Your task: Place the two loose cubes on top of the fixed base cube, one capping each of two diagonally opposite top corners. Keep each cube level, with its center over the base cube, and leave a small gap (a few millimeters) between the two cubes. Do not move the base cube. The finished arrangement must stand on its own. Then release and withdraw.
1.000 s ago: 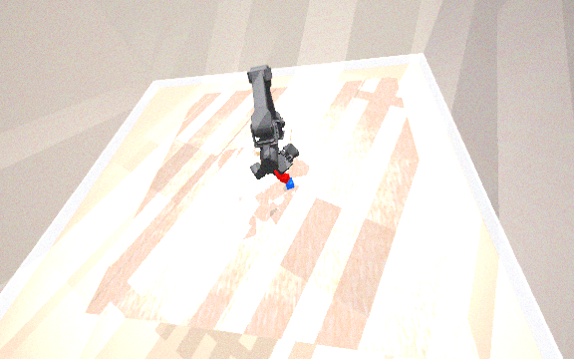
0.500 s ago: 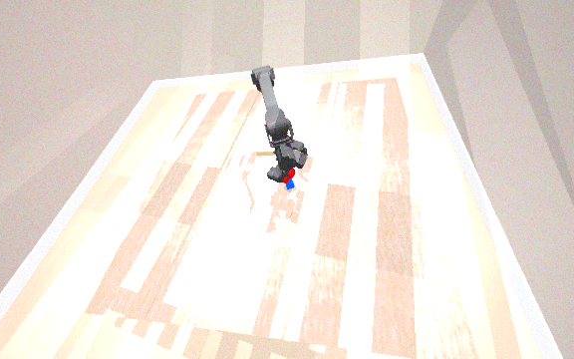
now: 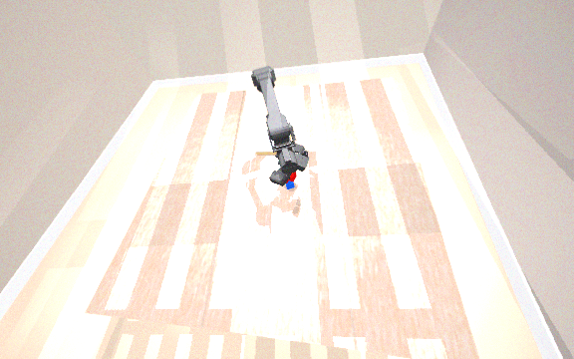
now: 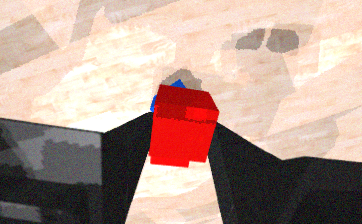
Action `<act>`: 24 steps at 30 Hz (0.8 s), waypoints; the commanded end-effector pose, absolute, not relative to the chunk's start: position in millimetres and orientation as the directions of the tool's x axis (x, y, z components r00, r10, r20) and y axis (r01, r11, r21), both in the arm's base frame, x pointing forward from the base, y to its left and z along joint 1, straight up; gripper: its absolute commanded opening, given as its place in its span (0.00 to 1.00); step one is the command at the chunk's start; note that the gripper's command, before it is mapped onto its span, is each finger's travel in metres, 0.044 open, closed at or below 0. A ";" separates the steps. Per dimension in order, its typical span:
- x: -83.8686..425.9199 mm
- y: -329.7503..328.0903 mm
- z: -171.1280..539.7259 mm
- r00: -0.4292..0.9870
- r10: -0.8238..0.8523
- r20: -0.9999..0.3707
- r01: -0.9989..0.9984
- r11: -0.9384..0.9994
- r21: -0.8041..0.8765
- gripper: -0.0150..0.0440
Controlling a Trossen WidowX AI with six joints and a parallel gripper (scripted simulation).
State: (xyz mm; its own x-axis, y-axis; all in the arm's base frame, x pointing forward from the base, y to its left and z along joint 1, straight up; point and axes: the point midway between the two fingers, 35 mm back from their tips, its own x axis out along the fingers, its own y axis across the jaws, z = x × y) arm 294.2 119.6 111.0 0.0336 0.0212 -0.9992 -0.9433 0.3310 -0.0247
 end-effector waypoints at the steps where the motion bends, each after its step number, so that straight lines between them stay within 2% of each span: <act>1: 293.6 119.4 100.8 0.032 0.020 -0.999 -0.946 0.323 -0.024 0.43; 24: 295.8 120.4 77.4 0.032 0.020 -0.999 -0.945 0.328 -0.024 0.43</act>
